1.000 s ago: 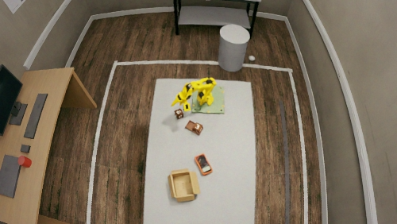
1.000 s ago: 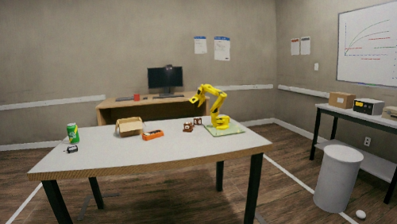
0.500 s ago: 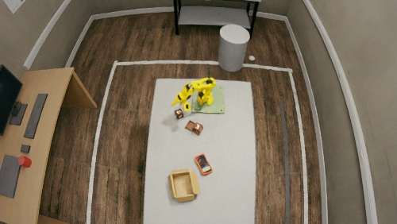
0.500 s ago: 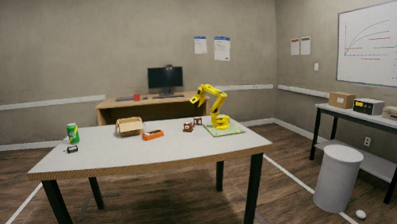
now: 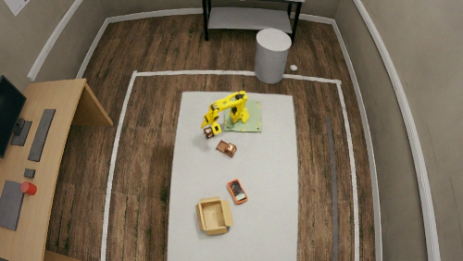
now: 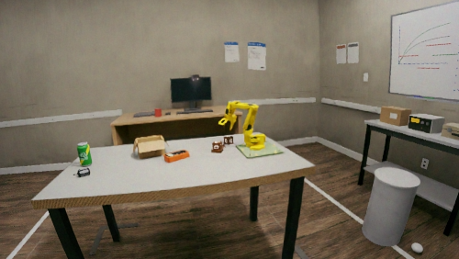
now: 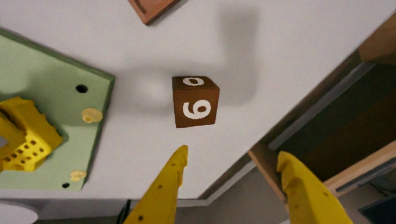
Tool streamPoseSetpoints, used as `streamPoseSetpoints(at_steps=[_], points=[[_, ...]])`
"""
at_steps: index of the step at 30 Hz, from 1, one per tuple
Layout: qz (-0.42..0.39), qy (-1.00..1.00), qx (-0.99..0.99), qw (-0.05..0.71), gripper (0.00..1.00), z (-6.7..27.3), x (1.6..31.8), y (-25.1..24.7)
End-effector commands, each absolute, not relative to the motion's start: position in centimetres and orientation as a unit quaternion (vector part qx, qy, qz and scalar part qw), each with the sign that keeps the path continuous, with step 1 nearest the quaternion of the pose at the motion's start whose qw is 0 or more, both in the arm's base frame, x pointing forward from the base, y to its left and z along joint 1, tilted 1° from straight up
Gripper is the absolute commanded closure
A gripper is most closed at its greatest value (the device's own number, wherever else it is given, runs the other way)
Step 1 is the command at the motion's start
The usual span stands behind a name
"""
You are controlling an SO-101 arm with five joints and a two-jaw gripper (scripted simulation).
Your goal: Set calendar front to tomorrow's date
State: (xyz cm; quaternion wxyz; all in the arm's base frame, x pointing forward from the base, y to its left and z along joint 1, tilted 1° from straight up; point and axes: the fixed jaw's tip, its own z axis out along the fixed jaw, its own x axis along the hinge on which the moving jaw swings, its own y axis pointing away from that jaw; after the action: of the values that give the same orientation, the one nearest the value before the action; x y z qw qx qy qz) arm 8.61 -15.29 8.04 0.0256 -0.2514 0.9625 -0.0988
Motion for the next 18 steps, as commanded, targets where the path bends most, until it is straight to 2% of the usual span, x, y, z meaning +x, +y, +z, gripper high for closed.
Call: streamPoseSetpoints(at_steps=[1,7,18], points=[[-0.039,0.967,-0.253,0.01,0.65,6.1,8.2,-14.8],[0.007,0.967,-0.253,-0.002,0.65,4.8,7.9,-14.3],[0.012,0.967,-0.253,-0.003,0.65,4.7,7.9,-14.2]])
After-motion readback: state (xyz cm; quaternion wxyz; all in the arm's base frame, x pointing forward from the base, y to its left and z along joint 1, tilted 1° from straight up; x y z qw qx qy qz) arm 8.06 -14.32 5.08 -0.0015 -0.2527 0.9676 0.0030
